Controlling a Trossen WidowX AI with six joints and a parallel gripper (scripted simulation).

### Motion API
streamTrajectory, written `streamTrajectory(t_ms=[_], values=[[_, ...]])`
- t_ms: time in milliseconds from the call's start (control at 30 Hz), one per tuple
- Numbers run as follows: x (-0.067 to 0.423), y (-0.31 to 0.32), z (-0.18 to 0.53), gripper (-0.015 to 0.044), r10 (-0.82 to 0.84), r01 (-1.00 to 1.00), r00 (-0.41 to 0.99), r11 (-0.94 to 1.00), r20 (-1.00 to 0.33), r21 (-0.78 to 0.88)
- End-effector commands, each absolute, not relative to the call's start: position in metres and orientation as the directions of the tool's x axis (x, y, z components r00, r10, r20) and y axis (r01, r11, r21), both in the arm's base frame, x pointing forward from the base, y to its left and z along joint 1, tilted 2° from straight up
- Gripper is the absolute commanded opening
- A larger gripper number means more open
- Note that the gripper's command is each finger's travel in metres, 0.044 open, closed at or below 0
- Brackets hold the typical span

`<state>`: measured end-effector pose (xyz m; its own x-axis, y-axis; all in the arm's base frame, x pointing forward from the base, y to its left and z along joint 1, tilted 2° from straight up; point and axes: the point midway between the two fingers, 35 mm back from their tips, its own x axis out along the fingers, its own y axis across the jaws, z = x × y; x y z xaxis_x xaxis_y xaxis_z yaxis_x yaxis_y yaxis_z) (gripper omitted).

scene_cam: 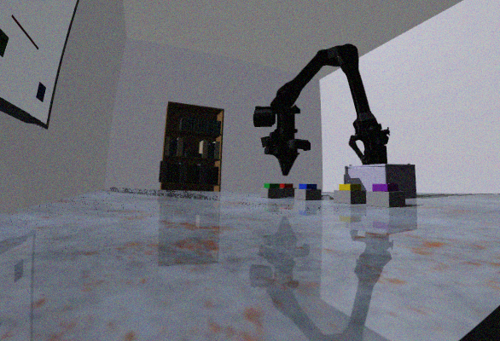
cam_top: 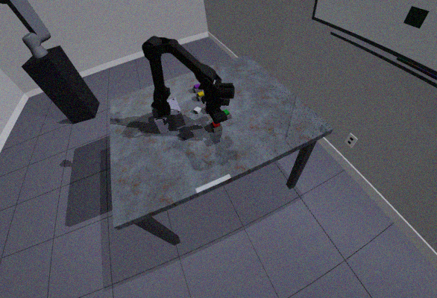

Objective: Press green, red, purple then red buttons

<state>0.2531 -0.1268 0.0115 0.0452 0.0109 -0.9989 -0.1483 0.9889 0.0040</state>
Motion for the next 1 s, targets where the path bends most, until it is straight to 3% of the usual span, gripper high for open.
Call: streamTrajectory(t_ms=[0, 967], values=[[0.252, -0.126, 0.003, 0.002, 0.017, -0.154, 0.042, 0.988, -0.999, 0.011], [0.253, -0.125, -0.022, 0.002, 0.018, -0.154, 0.041, 0.988, -0.999, 0.011]])
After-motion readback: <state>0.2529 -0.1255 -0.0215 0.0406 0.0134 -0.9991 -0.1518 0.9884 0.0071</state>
